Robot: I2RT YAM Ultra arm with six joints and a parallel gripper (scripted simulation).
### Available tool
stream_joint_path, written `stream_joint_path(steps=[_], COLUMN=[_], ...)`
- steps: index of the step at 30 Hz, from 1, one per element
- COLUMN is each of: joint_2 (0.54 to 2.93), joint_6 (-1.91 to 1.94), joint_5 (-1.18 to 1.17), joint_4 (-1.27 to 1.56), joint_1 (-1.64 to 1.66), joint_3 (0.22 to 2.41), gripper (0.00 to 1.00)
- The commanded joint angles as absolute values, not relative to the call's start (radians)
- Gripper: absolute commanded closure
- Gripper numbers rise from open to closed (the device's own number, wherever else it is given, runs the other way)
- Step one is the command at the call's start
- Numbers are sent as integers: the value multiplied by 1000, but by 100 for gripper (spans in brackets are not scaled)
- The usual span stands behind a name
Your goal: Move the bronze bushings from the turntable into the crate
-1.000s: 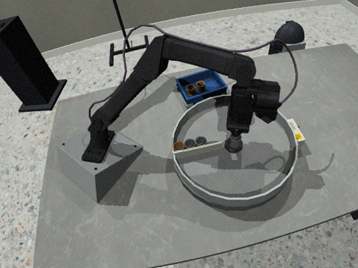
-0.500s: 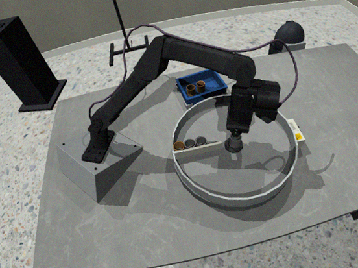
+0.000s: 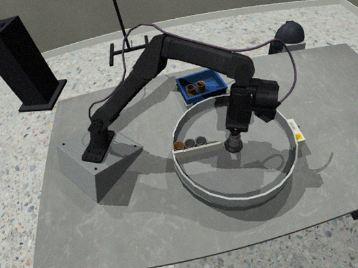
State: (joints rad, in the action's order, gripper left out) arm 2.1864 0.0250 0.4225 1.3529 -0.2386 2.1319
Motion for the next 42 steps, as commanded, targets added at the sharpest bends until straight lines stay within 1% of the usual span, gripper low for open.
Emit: stream_joint_path(steps=[1,38,42], joint_2=[2144,2146,2144], joint_6=[20,18,18], joint_5=[415,415,415], joint_4=[1341,1334,1330], joint_1=[-253,-249,-247], joint_3=[2142,2116,2138], gripper=[100,100,100])
